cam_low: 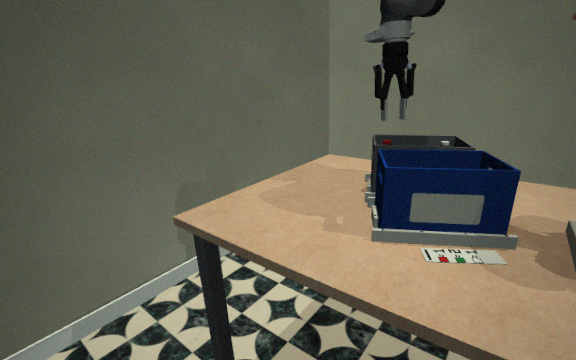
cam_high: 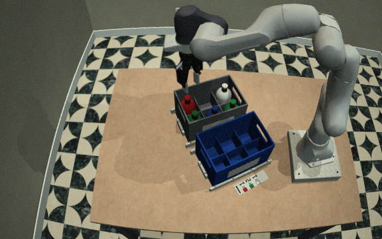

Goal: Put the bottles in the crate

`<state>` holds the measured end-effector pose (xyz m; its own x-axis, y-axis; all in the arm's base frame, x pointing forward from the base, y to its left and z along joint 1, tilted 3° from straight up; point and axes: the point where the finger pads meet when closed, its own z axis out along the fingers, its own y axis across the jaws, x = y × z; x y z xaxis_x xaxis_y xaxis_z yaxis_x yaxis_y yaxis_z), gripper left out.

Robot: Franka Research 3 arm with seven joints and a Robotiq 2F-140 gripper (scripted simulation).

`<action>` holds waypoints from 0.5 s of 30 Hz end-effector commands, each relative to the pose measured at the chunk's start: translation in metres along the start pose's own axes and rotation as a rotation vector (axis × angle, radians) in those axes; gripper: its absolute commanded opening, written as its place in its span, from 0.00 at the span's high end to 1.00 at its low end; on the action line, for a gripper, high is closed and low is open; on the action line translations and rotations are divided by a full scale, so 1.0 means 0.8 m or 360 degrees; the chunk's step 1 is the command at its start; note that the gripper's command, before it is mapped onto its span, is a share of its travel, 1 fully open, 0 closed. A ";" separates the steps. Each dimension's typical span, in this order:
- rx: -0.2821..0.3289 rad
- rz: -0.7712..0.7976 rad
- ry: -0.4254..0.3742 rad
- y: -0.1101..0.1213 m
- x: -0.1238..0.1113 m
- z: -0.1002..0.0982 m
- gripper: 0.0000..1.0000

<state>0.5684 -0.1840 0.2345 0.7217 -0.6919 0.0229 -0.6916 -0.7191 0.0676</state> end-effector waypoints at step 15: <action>0.0034 -0.0578 0.0036 -0.010 0.011 0.008 0.62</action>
<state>0.5786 -0.1842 0.2260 0.8562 -0.5162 0.0221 -0.5165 -0.8539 0.0643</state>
